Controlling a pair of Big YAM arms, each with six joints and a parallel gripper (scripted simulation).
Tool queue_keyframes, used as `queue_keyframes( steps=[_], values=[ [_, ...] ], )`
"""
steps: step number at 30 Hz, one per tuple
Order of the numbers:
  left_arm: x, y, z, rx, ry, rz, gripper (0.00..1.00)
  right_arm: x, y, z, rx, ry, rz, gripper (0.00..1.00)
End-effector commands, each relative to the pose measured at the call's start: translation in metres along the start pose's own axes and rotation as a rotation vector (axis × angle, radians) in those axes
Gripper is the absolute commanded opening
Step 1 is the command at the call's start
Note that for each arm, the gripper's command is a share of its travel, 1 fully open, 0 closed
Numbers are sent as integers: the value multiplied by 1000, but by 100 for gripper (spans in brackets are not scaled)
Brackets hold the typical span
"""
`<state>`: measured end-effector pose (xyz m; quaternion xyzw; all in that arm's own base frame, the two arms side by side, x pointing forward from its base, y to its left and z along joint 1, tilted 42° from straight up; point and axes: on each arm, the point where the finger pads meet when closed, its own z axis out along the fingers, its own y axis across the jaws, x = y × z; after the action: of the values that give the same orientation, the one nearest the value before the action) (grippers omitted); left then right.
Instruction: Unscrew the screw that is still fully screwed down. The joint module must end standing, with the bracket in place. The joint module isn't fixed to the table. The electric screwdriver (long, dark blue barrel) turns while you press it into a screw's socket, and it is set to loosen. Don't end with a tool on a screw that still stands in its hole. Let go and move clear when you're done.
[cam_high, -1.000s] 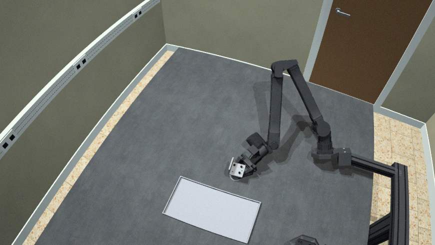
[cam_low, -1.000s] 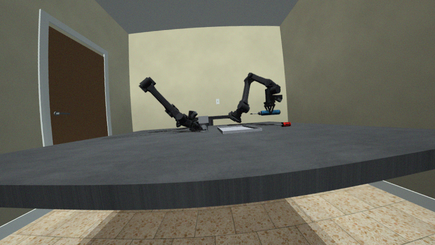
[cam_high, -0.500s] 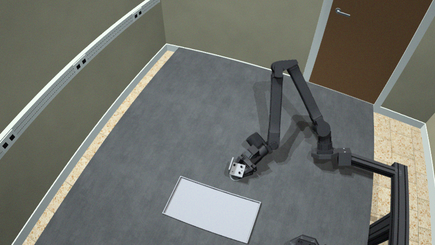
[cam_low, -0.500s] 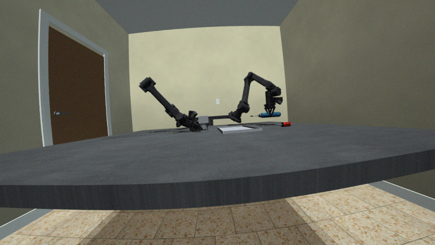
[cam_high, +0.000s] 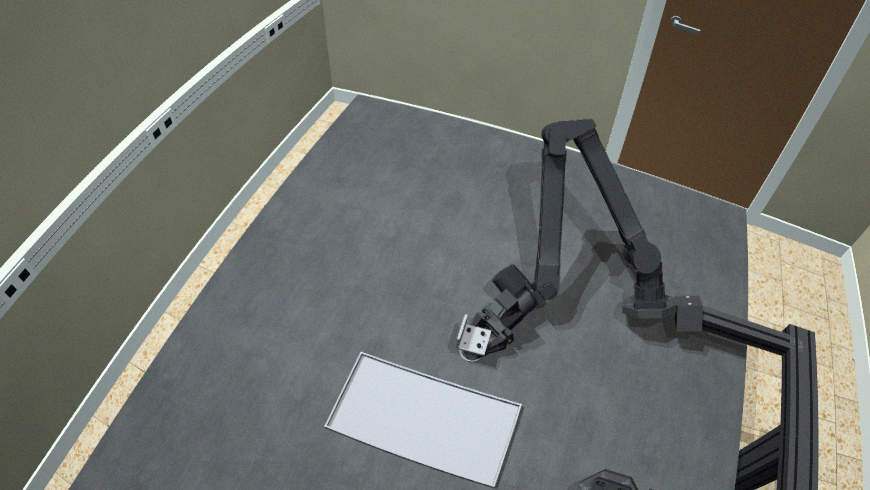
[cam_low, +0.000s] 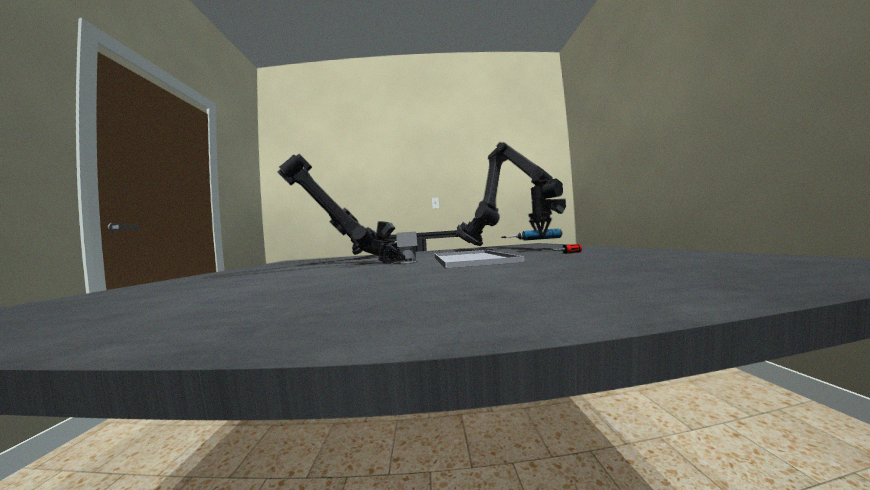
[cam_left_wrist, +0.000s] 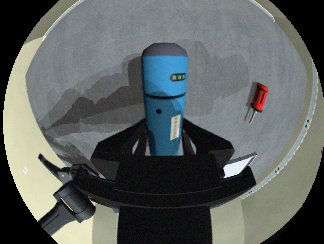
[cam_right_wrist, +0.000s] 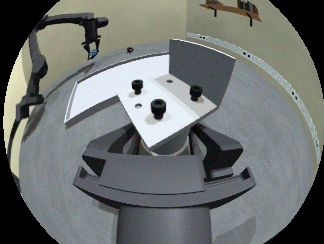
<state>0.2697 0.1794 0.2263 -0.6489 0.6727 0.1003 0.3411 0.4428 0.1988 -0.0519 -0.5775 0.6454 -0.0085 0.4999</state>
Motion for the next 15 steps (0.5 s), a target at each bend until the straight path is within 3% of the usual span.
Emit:
queue_keyframes(
  steps=[1,8,10,15],
  values=[
    [-2,0,11,-5,-3,7,42,-5,-3,1,9,-11,-3,59],
    [-4,-1,24,-2,-5,6,42,-5,-3,1,9,-11,-3,59],
    [-14,-6,12,31,-28,-12,42,-5,-3,1,9,-11,-3,59],
    [-8,-4,19,14,-15,0,42,-5,-3,1,9,-11,-3,59]
  ],
)
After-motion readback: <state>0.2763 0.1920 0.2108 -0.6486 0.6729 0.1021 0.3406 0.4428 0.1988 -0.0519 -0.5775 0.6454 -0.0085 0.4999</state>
